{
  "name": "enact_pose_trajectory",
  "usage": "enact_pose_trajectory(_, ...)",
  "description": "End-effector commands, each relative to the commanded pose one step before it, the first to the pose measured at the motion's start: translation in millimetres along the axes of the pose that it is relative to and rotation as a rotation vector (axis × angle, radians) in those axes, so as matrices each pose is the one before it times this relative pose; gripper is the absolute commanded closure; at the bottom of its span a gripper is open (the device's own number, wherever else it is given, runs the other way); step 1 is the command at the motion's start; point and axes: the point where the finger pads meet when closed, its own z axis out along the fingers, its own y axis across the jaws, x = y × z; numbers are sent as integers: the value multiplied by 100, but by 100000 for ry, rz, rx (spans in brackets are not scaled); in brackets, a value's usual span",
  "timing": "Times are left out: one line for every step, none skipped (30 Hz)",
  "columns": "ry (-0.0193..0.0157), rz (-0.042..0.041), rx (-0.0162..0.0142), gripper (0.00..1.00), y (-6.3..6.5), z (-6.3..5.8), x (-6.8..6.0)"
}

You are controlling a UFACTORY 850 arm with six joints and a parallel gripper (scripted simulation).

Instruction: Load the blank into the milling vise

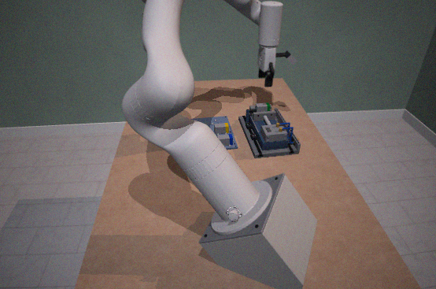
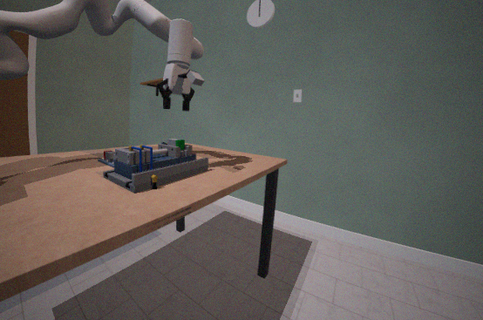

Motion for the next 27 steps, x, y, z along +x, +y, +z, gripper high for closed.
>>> enact_pose_trajectory(154, -72, 155, 0, -73, 243, 38)
enact_pose_trajectory(1, -1, 0, 0, -1, 90, 0)
enact_pose_trajectory(1, -1, 0, 0, -1, 90, 0)
enact_pose_trajectory(1, -1, 0, 0, -1, 90, 0)
enact_pose_trajectory(0, 0, 0, 0, 0, 0, 0)
enact_pose_trajectory(0, 0, 0, 0, 0, 0, 0)
enact_pose_trajectory(0, 0, 0, 0, 0, 0, 0)
enact_pose_trajectory(0, 0, 0, 0, 0, 0, 0)
enact_pose_trajectory(0, 0, 0, 0, 0, 0, 0)
enact_pose_trajectory(0, 0, 0, 0, 0, 0, 0)
enact_pose_trajectory(0, 0, 0, 0, 0, 0, 0)
enact_pose_trajectory(0, 0, -1, 0, 0, 41, 0)
enact_pose_trajectory(0, 0, 0, 0, 0, 54, 0)
enact_pose_trajectory(0, 0, 0, 0, 0, 54, 0)
enact_pose_trajectory(0, 0, 0, 0, 0, 54, 0)
enact_pose_trajectory(0, 0, 0, 0, 0, 54, 0)
enact_pose_trajectory(0, 0, 0, 0, 0, 54, 0)
enact_pose_trajectory(0, 0, 0, 0, 0, 54, 0)
enact_pose_trajectory(0, 0, 0, 0, 0, 54, 0)
enact_pose_trajectory(0, 0, 0, 0, 0, 54, 0)
enact_pose_trajectory(0, 0, 0, 0, 0, 54, 0)
enact_pose_trajectory(0, 0, 0, 0, 0, 0, 0)
enact_pose_trajectory(0, 0, 0, 0, 0, 0, 0)
enact_pose_trajectory(0, 0, 0, 0, 0, 0, 0)
enact_pose_trajectory(0, 0, 0, 0, 0, 0, 0)
enact_pose_trajectory(0, 0, 0, 0, 0, 0, 0)
enact_pose_trajectory(0, 0, 0, 0, 0, 0, 0)
